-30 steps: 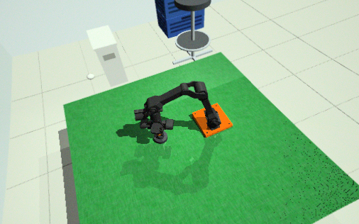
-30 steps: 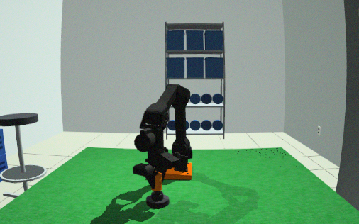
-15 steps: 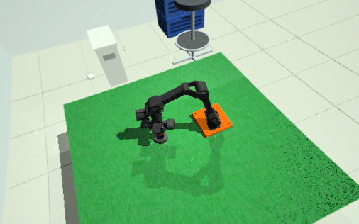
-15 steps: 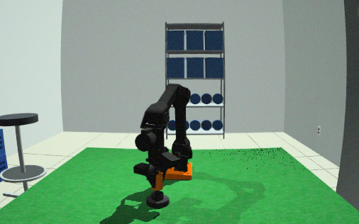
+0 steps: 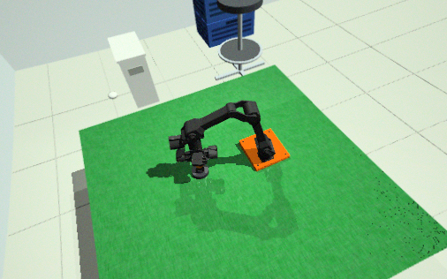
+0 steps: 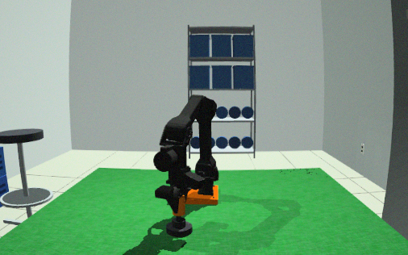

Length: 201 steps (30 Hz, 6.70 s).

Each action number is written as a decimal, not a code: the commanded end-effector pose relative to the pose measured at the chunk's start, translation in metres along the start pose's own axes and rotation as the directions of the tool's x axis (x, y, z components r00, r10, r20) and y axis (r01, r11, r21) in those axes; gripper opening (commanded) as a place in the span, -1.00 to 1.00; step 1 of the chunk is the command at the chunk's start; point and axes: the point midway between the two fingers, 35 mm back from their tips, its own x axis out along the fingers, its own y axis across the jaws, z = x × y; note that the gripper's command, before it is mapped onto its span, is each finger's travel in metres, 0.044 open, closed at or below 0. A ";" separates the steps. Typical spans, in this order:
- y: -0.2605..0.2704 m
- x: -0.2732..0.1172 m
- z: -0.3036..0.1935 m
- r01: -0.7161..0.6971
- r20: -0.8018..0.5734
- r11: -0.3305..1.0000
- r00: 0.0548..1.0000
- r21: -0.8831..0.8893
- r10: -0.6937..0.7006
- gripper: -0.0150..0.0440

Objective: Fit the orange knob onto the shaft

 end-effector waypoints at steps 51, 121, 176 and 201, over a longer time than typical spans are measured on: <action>-0.001 0.002 0.000 0.004 0.000 0.968 1.000 -0.251 -0.004 -0.49; -0.003 -0.002 0.000 0.003 0.000 0.895 1.000 -0.447 -0.004 -0.49; -0.002 0.002 0.000 0.003 0.000 0.782 1.000 -0.623 -0.004 -0.49; -0.007 0.002 0.001 0.003 0.000 0.782 1.000 -0.623 -0.004 -0.49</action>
